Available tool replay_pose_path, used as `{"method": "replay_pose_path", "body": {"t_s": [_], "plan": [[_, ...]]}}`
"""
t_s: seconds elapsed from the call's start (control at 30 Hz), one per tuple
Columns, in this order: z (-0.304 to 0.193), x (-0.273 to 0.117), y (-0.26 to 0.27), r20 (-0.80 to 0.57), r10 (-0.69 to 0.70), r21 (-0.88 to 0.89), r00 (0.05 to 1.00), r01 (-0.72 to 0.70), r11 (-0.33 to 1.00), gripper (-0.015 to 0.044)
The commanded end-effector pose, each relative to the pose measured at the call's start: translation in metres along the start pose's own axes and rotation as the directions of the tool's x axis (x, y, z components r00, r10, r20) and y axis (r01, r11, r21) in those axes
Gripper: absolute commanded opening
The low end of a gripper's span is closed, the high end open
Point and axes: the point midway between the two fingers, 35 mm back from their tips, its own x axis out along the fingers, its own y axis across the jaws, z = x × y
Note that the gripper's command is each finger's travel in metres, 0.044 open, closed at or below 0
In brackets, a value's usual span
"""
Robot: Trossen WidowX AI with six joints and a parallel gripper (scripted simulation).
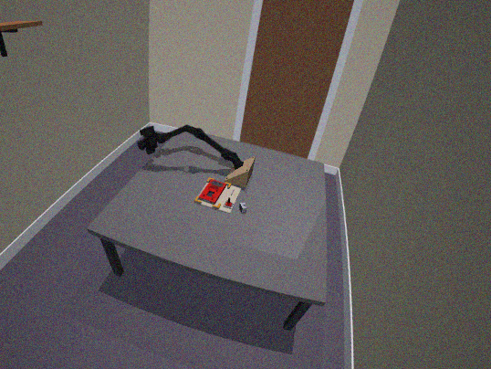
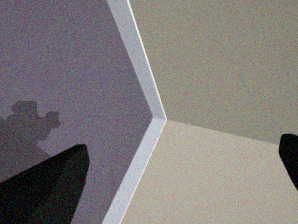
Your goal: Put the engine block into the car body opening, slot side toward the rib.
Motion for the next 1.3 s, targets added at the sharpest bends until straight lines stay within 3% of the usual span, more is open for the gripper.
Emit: {"method": "replay_pose_path", "body": {"t_s": [0.0,0.3,0.67,0.97,1.27], "plan": [[0.025,-0.017,0.022,0.070,0.056,-0.036,0.996,-0.053,0.998,0.0440],[0.086,-0.080,0.076,0.247,0.207,-0.162,0.947,-0.170,0.972,0.0440],[0.145,-0.192,0.149,0.425,0.419,-0.408,0.802,-0.243,0.880,0.0440],[0.166,-0.298,0.202,0.511,0.570,-0.585,0.643,-0.226,0.779,0.0440],[0.163,-0.360,0.225,0.531,0.650,-0.718,0.544,-0.120,0.686,0.0440]]}}
